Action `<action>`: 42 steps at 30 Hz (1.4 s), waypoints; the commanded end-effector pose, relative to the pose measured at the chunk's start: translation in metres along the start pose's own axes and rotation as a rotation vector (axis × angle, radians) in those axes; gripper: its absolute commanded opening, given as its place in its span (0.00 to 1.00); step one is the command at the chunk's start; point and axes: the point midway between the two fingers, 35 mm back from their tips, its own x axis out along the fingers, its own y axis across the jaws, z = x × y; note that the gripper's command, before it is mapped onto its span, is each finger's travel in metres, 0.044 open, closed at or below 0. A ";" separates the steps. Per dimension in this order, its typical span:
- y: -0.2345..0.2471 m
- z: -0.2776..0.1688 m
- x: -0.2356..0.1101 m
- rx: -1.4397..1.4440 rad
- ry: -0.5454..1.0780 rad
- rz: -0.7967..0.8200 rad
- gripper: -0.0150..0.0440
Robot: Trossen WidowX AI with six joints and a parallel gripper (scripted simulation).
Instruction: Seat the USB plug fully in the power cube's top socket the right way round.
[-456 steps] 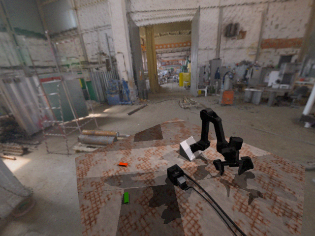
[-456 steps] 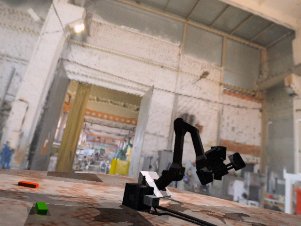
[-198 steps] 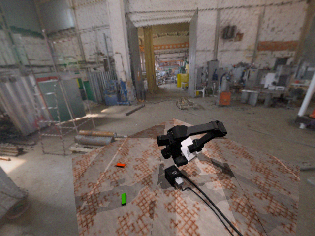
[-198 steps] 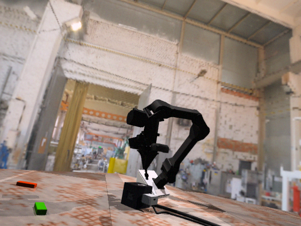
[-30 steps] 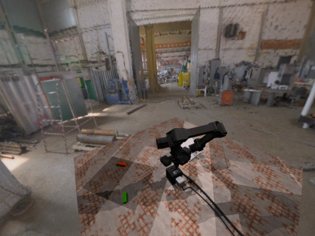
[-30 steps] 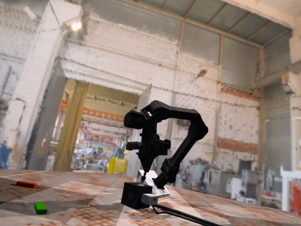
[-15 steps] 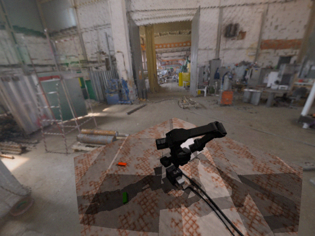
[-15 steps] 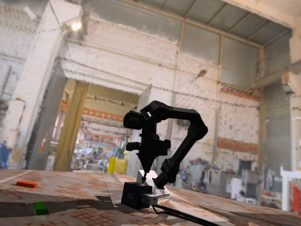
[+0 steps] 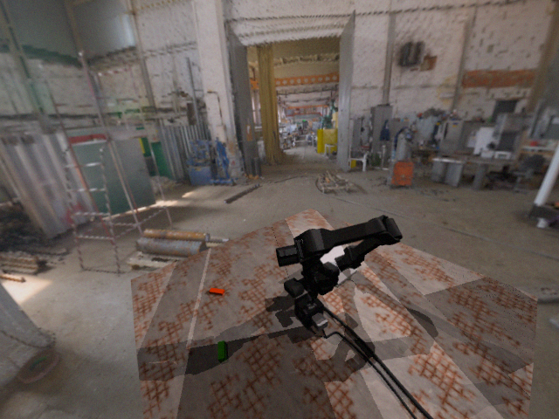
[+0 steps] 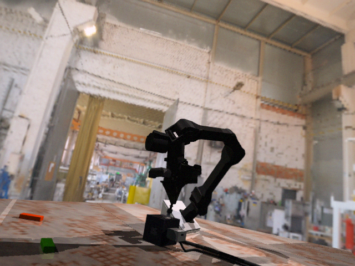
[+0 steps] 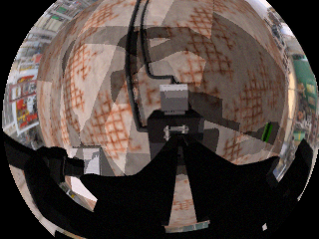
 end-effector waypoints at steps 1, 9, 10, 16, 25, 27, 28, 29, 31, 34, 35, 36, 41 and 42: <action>0.000 0.000 0.001 0.000 -0.004 -0.001 0.25; 0.000 0.000 0.002 0.000 -0.004 -0.001 0.25; 0.000 0.000 0.002 0.000 -0.004 -0.001 0.25; 0.000 0.000 0.003 0.000 -0.004 -0.001 0.25; 0.000 0.000 0.004 0.000 -0.004 -0.001 0.25; 0.000 0.000 0.004 0.000 -0.004 -0.001 0.25; 0.000 0.000 0.004 0.000 -0.004 -0.001 0.25; 0.000 0.000 0.004 0.000 -0.004 -0.001 0.25; 0.000 0.000 0.004 0.000 -0.004 -0.001 0.25; 0.000 0.000 0.005 0.000 -0.004 -0.001 0.25; 0.000 0.000 0.005 0.000 -0.004 -0.001 0.25; 0.000 0.000 0.005 0.000 -0.004 -0.001 0.25; 0.000 0.000 0.006 0.000 -0.004 -0.001 0.25; 0.000 0.000 0.006 0.000 -0.004 -0.001 0.25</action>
